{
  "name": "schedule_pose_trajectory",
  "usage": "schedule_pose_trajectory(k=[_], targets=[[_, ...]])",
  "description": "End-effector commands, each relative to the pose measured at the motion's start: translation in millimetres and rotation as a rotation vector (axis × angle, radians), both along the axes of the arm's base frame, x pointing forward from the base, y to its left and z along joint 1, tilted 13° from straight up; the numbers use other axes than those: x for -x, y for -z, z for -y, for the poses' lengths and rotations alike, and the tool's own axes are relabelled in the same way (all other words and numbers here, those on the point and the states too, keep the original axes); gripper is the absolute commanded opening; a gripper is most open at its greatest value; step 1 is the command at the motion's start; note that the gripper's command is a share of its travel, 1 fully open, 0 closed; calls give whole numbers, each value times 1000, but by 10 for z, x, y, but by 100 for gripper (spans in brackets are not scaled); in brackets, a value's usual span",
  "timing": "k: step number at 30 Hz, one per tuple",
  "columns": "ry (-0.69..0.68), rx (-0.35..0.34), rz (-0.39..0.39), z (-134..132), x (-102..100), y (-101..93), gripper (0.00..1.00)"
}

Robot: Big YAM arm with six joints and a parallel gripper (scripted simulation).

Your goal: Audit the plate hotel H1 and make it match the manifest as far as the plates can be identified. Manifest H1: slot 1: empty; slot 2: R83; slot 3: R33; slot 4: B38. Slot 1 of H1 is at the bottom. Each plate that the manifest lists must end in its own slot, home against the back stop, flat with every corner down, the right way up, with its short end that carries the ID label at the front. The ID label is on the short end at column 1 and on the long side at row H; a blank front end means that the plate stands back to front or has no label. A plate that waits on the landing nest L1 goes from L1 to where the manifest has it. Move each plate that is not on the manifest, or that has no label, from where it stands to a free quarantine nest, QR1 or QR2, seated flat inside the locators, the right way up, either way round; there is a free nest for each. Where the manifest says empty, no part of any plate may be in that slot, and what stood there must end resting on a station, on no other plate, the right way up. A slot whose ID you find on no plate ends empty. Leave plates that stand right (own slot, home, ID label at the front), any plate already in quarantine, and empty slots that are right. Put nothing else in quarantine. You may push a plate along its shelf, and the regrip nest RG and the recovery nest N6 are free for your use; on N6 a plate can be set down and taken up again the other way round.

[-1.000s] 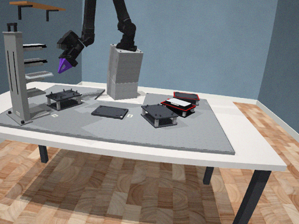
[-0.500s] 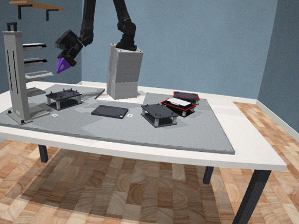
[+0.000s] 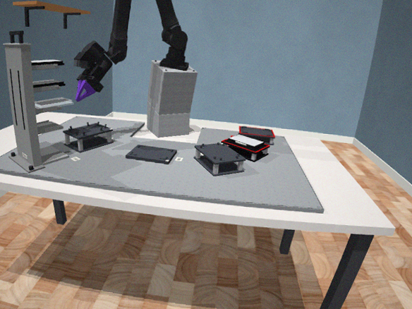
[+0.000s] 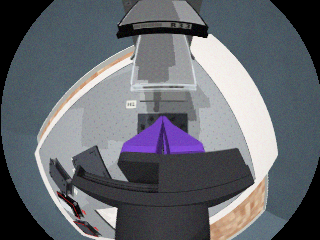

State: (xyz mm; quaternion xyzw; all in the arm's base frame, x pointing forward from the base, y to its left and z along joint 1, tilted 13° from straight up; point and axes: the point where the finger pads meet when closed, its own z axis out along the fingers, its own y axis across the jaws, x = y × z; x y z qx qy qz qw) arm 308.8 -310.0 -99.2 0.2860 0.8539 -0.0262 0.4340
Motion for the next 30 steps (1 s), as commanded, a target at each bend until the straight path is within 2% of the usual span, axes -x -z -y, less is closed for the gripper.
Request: schedule_pose_trajectory(k=[1, 30], targets=[[-2, 21, 23, 95, -132, -125, 0], [4, 23, 25, 217, -266, -156, 0]])
